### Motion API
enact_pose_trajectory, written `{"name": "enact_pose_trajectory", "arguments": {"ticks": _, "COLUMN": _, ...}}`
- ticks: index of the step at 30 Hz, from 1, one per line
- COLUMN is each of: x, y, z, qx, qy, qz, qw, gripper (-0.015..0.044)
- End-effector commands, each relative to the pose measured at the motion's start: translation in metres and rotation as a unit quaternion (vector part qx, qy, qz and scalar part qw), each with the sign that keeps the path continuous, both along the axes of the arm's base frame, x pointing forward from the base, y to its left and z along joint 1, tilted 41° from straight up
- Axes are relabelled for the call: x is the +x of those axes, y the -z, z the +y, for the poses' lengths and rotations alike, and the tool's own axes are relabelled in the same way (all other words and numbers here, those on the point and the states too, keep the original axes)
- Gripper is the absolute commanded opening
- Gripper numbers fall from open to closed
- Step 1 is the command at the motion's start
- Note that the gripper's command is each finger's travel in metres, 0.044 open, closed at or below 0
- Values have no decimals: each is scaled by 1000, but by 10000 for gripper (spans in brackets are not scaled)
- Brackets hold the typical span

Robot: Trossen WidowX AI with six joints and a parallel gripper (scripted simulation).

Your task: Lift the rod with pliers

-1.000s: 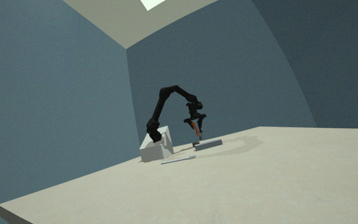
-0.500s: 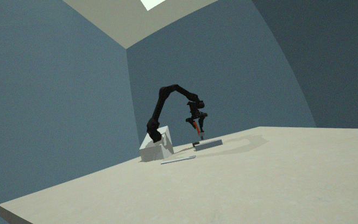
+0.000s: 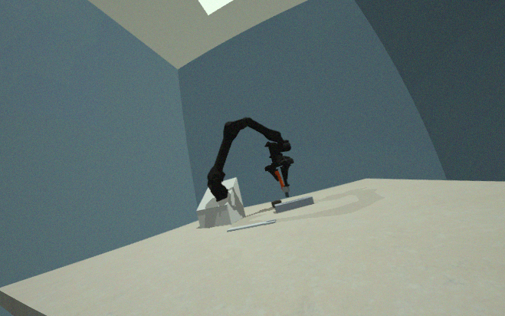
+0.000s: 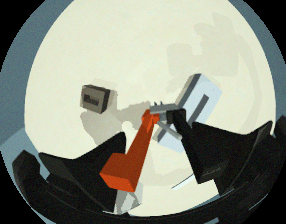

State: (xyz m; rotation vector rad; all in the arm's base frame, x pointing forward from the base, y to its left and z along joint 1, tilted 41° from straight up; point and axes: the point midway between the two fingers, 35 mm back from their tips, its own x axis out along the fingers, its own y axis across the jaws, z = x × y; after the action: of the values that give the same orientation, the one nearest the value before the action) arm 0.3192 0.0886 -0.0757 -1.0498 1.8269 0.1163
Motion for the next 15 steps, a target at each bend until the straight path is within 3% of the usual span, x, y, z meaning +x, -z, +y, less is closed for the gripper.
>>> {"name": "enact_pose_trajectory", "arguments": {"ticks": 1, "x": 5, "y": -7, "z": -7, "qx": -6, "qy": 27, "qz": -25, "qw": 999, "gripper": 322}}
{"name": "enact_pose_trajectory", "arguments": {"ticks": 15, "x": 14, "y": -20, "z": -27, "qx": -21, "qy": 103, "qz": -85, "qw": 991, "gripper": 322}}
